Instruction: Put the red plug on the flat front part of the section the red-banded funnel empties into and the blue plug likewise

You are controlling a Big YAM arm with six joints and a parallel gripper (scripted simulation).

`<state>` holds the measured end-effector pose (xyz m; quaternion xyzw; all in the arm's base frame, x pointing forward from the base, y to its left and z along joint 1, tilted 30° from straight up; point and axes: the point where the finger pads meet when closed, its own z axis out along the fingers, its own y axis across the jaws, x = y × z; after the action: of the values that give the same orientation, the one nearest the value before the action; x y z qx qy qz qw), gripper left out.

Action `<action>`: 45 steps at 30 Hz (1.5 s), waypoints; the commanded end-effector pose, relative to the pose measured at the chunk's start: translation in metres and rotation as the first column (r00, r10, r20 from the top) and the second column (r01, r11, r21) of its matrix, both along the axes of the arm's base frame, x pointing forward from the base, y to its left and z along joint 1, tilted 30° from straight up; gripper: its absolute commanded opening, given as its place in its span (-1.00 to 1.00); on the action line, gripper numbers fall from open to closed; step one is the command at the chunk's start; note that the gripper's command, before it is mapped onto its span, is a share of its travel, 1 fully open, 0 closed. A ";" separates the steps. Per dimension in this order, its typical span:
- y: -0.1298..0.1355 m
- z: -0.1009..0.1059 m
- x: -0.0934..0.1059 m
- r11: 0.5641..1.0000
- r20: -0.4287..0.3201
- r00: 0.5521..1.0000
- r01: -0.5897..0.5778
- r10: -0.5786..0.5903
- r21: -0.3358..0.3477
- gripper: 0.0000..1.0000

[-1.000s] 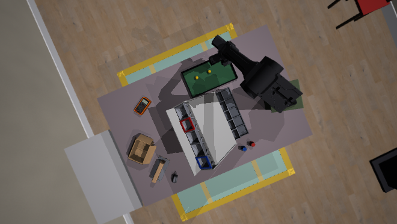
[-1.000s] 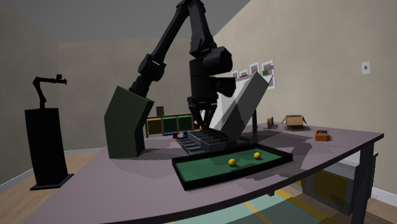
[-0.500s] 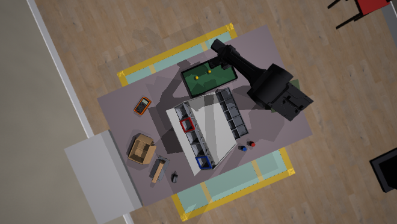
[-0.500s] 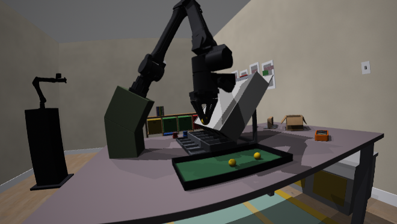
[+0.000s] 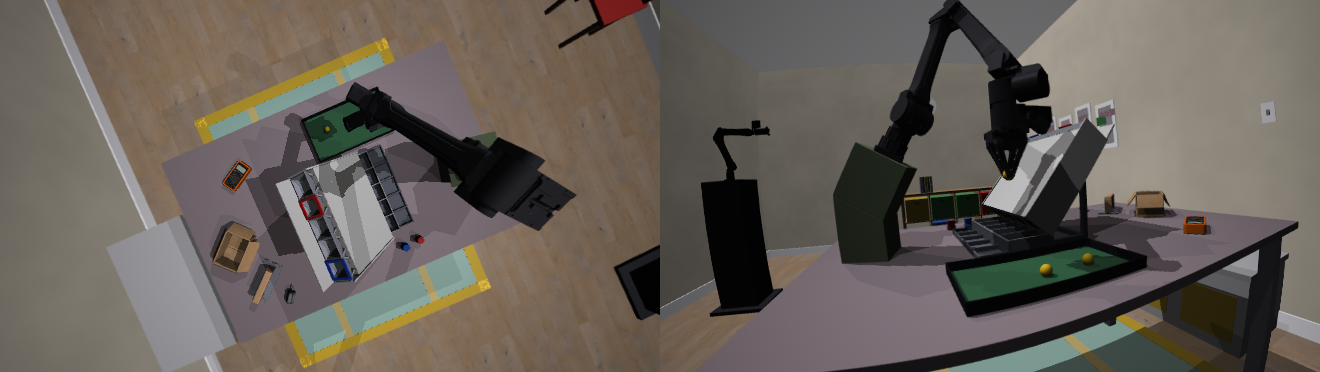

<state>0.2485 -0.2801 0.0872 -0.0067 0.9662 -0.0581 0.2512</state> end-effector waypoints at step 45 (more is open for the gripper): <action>0.220 0.218 0.054 1.000 0.031 0.999 0.020 -0.020 0.012 -1.00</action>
<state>0.2933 -0.0644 0.2798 -0.0066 0.9657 -0.0573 0.2531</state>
